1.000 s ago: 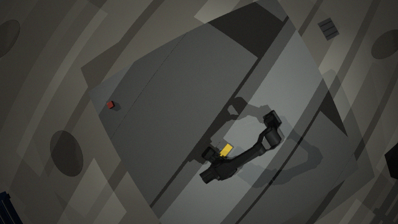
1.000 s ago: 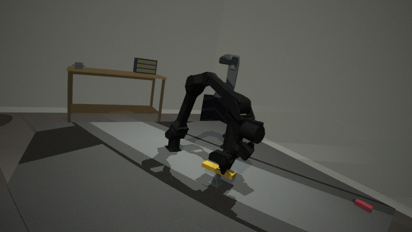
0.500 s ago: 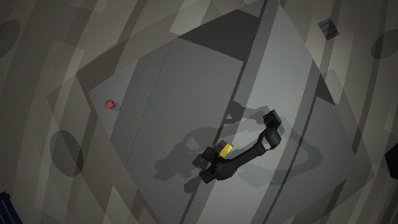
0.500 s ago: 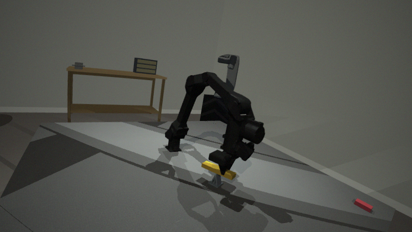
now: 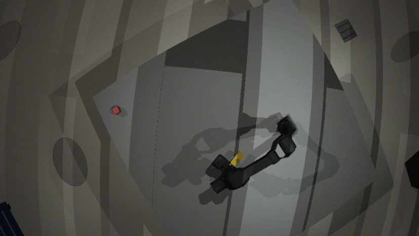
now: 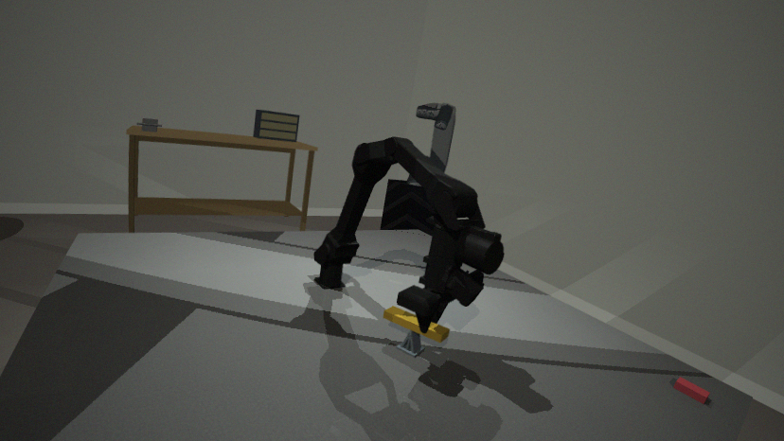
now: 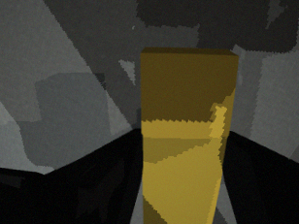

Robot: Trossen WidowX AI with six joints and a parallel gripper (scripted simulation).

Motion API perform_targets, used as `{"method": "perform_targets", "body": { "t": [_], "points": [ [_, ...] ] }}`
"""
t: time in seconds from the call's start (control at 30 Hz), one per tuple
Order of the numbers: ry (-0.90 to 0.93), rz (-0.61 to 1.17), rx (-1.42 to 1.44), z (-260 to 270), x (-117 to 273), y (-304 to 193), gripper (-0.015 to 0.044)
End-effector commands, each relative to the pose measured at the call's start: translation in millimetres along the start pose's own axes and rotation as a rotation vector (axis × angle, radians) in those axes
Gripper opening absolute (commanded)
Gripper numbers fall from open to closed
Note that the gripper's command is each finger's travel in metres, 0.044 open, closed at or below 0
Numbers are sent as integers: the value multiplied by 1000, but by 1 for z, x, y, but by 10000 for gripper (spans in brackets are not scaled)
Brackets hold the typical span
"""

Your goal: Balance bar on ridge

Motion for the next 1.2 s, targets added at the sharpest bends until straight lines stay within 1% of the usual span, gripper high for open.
{"method": "perform_targets", "body": {
  "t": [0.0, 1.17],
  "points": [
    [5, 1, 1, 1, -1, 0, 0],
    [5, 1, 1, 1, -4, 0, 0]
  ]
}}
Point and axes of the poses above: the point midway between the two fingers, 35 mm back from their tips, its own x axis back along the fingers, its own z axis across the jaws, y = z × x, the point moved 4 cm from there along x, back along the fingers, and after that the axes turned 3 degrees about x, right-handed, at the moved point
